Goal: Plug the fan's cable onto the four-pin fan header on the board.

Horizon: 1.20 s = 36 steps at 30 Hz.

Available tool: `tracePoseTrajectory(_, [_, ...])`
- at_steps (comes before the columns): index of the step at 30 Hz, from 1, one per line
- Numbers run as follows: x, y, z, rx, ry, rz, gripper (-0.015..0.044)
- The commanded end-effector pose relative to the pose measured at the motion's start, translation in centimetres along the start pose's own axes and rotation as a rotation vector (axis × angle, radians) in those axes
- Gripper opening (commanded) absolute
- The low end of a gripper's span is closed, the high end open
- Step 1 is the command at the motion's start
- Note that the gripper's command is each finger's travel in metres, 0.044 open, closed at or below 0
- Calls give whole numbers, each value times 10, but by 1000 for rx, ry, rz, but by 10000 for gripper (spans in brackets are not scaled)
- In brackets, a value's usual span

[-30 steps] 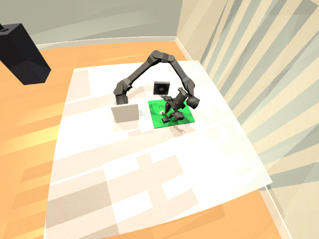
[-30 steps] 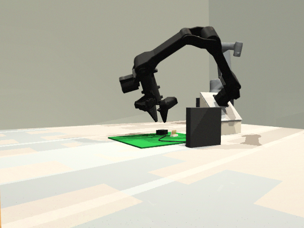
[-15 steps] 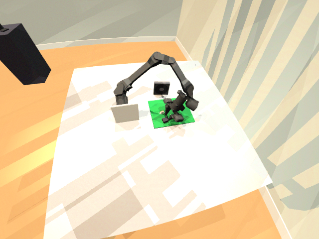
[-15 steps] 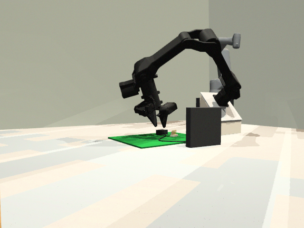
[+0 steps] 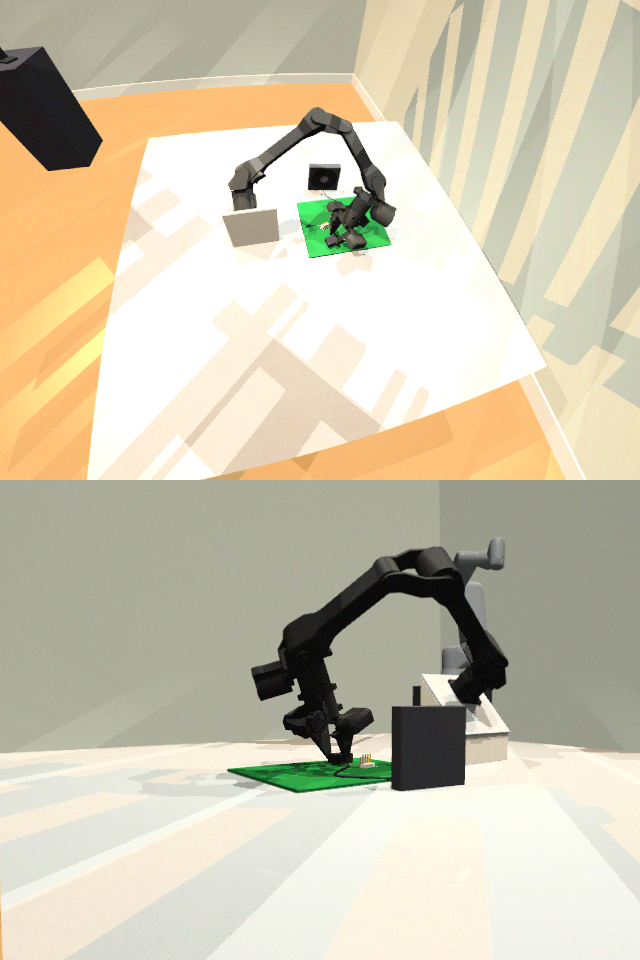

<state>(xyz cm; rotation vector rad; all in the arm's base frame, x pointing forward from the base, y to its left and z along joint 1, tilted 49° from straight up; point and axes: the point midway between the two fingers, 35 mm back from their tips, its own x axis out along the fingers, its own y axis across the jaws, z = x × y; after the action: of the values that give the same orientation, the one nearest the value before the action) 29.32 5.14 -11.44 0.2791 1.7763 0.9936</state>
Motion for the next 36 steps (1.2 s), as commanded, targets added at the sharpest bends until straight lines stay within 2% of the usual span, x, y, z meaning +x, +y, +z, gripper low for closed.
tracePoseTrajectory(1, [3,1,0,4,1,6,210])
tracePoseTrajectory(4, [1,0,0,0,1,1,131])
tracePoseTrajectory(15, [1,0,0,0,1,1,58])
tracePoseTrajectory(17, [-1,0,-1,1,1,0,5])
tracePoseTrajectory(36, [-57,-1,-25,5,1,0,0])
